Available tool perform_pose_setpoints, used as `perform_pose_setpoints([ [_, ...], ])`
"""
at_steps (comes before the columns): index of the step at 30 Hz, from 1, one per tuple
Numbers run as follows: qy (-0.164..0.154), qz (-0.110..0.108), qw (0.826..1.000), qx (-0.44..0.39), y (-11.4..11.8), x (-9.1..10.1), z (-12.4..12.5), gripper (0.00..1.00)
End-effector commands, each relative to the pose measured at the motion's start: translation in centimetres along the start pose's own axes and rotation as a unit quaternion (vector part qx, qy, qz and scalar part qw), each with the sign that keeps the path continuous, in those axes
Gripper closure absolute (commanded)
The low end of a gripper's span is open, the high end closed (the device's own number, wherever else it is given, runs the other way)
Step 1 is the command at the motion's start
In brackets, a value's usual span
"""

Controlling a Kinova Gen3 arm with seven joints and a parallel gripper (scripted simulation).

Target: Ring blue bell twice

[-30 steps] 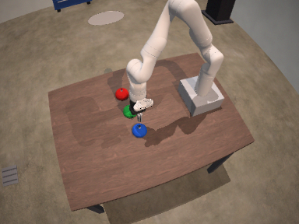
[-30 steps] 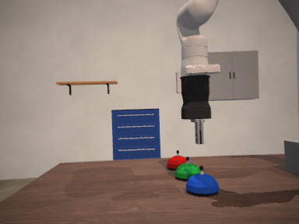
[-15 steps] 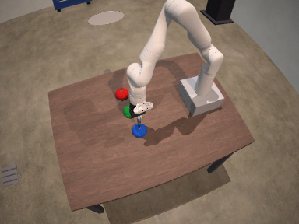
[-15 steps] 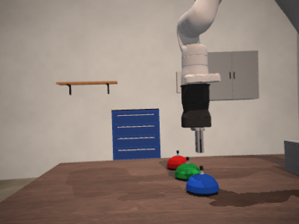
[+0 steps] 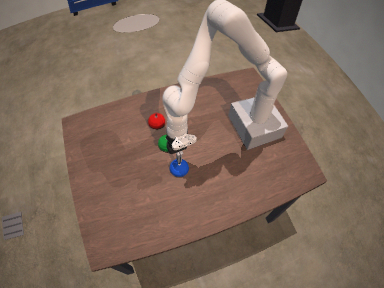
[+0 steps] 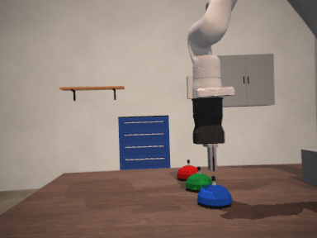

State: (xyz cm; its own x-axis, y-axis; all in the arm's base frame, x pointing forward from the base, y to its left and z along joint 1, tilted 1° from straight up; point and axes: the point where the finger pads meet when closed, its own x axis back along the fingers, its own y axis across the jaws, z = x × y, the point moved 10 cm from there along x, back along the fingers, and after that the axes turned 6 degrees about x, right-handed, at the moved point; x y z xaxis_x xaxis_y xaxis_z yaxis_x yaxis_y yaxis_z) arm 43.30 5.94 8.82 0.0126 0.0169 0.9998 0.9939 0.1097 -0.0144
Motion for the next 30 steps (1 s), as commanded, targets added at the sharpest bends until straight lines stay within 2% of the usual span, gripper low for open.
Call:
perform_pose_setpoints([
  [1, 0.000, 0.002, 1.000, 0.000, -0.07, -0.36, 0.03, 0.83],
  [30, 0.000, 0.002, 1.000, 0.000, -0.07, -0.66, 0.04, 0.83],
])
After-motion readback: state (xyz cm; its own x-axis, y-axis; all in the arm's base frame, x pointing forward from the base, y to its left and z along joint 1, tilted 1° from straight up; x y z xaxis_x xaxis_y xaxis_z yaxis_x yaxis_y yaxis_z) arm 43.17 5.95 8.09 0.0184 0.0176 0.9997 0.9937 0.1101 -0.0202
